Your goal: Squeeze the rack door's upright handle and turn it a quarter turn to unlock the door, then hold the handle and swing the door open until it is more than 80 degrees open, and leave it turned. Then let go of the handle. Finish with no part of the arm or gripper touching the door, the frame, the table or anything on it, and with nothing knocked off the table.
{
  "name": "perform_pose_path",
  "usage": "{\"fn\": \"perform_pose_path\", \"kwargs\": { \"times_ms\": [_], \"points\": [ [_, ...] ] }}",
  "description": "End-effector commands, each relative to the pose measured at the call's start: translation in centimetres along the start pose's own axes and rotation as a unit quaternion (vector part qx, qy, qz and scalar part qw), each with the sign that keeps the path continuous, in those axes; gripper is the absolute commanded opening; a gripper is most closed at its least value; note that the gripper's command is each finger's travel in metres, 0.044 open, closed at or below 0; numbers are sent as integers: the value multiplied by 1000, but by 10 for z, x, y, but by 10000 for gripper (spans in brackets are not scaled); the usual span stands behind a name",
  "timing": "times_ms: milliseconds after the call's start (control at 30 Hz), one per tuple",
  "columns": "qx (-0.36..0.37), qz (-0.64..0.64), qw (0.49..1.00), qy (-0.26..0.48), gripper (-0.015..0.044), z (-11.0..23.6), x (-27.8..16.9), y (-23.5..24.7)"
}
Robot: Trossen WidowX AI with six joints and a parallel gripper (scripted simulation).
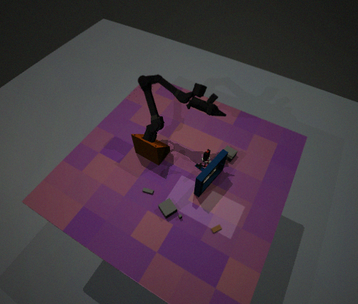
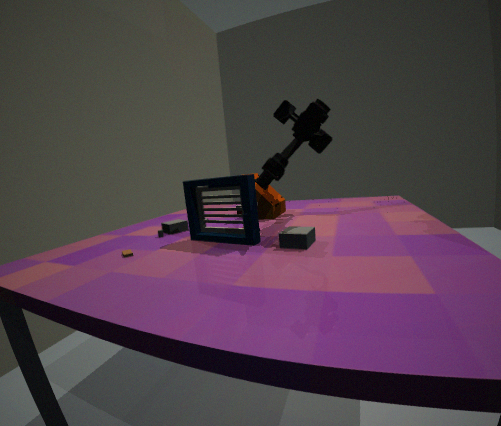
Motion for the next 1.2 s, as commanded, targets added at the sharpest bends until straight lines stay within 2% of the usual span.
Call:
{"fn": "perform_pose_path", "kwargs": {
  "times_ms": [0,100,633,1167],
  "points": [
    [0,0,1000,2,374,-1,0,0],
    [-2,5,999,36,298,-9,-2,-3],
    [-11,5,968,250,298,-54,-22,-36],
    [-1,-74,892,445,298,-82,-46,-74]
  ]
}}
Point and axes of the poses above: the point midway between the two fingers, 35 mm back from their tips, its own z axis back along the fingers, its own y axis across the jaws, x = y × z, the point moved 10 cm from there along z, back along the fingers, and after that the axes turned 11 degrees about -z, right-handed, at the moved point
